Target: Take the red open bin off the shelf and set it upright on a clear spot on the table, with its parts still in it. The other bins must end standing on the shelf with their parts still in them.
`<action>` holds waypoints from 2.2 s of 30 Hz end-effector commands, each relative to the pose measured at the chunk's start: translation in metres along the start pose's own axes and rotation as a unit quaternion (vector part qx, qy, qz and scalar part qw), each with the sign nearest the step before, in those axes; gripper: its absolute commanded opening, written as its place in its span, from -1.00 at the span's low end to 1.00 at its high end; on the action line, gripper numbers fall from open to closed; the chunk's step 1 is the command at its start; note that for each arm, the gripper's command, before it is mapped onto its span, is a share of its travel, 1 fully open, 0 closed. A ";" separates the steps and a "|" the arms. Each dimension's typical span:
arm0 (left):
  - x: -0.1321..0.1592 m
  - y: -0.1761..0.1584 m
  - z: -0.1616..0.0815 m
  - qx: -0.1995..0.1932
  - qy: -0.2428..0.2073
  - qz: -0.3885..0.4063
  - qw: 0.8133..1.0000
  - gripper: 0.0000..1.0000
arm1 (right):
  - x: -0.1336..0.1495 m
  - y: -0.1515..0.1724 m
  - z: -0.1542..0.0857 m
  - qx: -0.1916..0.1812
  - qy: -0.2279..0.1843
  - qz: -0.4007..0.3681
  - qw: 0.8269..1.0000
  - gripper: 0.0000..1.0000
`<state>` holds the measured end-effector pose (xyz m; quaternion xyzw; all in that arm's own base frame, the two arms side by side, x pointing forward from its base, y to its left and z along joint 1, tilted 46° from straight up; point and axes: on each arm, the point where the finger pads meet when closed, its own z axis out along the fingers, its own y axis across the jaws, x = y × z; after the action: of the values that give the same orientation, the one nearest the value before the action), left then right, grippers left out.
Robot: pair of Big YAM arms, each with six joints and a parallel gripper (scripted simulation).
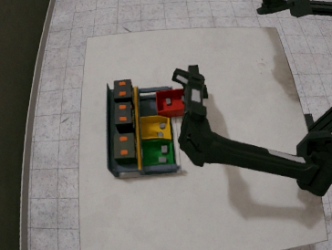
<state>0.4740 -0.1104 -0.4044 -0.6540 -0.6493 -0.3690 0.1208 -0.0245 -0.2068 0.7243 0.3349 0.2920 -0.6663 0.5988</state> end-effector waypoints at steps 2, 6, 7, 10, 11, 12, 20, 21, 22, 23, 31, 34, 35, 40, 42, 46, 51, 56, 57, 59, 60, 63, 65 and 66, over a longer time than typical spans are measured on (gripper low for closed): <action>-0.017 0.005 -0.017 -0.019 -0.010 0.002 1.000 -1.00 | -0.039 -0.002 -0.006 0.002 -0.028 -0.010 1.000 1.00; -0.017 -0.002 -0.013 -0.015 -0.007 0.005 1.000 -1.00 | -0.039 -0.002 -0.006 0.002 -0.028 -0.010 1.000 1.00; -0.016 0.004 -0.016 -0.018 -0.009 0.002 1.000 -1.00 | -0.039 -0.002 -0.006 0.002 -0.028 -0.010 1.000 1.00; -0.016 0.006 -0.017 -0.019 -0.009 0.001 1.000 -1.00 | -0.039 -0.002 -0.006 0.002 -0.028 -0.010 1.000 1.00; -0.016 0.004 -0.016 -0.018 -0.009 0.002 1.000 -1.00 | -0.039 -0.002 -0.006 0.002 -0.028 -0.010 1.000 1.00; -0.016 0.002 -0.015 -0.017 -0.008 0.003 1.000 -1.00 | -0.039 -0.002 -0.006 0.002 -0.028 -0.010 1.000 1.00; -0.015 -0.003 -0.012 -0.014 -0.006 0.006 1.000 -1.00 | -0.039 -0.002 -0.006 0.002 -0.028 -0.010 1.000 1.00; -0.015 -0.003 -0.012 -0.014 -0.006 0.006 1.000 -1.00 | -0.039 -0.002 -0.006 0.002 -0.028 -0.010 1.000 1.00; -0.015 -0.002 -0.013 -0.014 -0.006 0.005 1.000 -1.00 | -0.039 -0.002 -0.006 0.002 -0.028 -0.010 1.000 1.00; -0.015 -0.001 -0.013 -0.014 -0.006 0.005 1.000 -1.00 | -0.039 -0.002 -0.006 0.002 -0.028 -0.010 1.000 1.00; -0.014 -0.005 -0.011 -0.012 -0.005 0.007 1.000 -1.00 | -0.039 -0.002 -0.006 0.002 -0.028 -0.010 1.000 1.00; -0.014 -0.003 -0.012 -0.013 -0.005 0.006 1.000 -1.00 | -0.039 -0.002 -0.006 0.002 -0.028 -0.010 1.000 1.00; -0.014 -0.004 -0.011 -0.013 -0.005 0.006 1.000 -1.00 | -0.039 -0.002 -0.006 0.002 -0.028 -0.010 1.000 1.00; -0.013 -0.006 -0.010 -0.011 -0.004 0.007 1.000 -1.00 | -0.039 -0.002 -0.006 0.002 -0.028 -0.010 1.000 1.00; -0.013 -0.007 -0.010 -0.011 -0.004 0.007 1.000 -1.00 | -0.039 -0.002 -0.006 0.002 -0.028 -0.010 1.000 1.00; -0.012 -0.007 -0.009 -0.010 -0.003 0.007 1.000 -1.00 | -0.039 -0.002 -0.006 0.002 -0.028 -0.010 1.000 1.00; -0.012 -0.007 -0.009 -0.010 -0.003 0.007 1.000 -1.00 | -0.039 -0.002 -0.006 0.002 -0.028 -0.010 1.000 1.00; -0.011 -0.008 -0.009 -0.009 -0.003 0.008 1.000 -1.00 | -0.039 -0.002 -0.006 0.002 -0.028 -0.010 1.000 1.00; -0.011 -0.008 -0.009 -0.009 -0.003 0.008 1.000 -1.00 | -0.039 -0.002 -0.006 0.002 -0.028 -0.010 1.000 1.00; -0.011 -0.008 -0.009 -0.009 -0.003 0.008 1.000 -1.00 | -0.039 -0.002 -0.006 0.002 -0.028 -0.010 1.000 1.00; -0.011 -0.008 -0.009 -0.009 -0.003 0.008 1.000 -1.00 | -0.039 -0.002 -0.006 0.002 -0.028 -0.010 1.000 1.00; -0.011 -0.009 -0.008 -0.009 -0.002 0.008 1.000 -1.00 | -0.039 -0.002 -0.006 0.002 -0.028 -0.010 1.000 1.00; -0.011 -0.009 -0.008 -0.009 -0.002 0.008 1.000 -1.00 | -0.039 -0.002 -0.006 0.002 -0.028 -0.010 1.000 1.00; -0.011 -0.009 -0.008 -0.009 -0.002 0.008 1.000 -1.00 | -0.039 -0.002 -0.006 0.002 -0.028 -0.010 1.000 1.00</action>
<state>0.4686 -0.1076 -0.4095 -0.6553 -0.6479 -0.3675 0.1256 -0.0245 -0.2068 0.7243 0.3349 0.2920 -0.6663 0.5988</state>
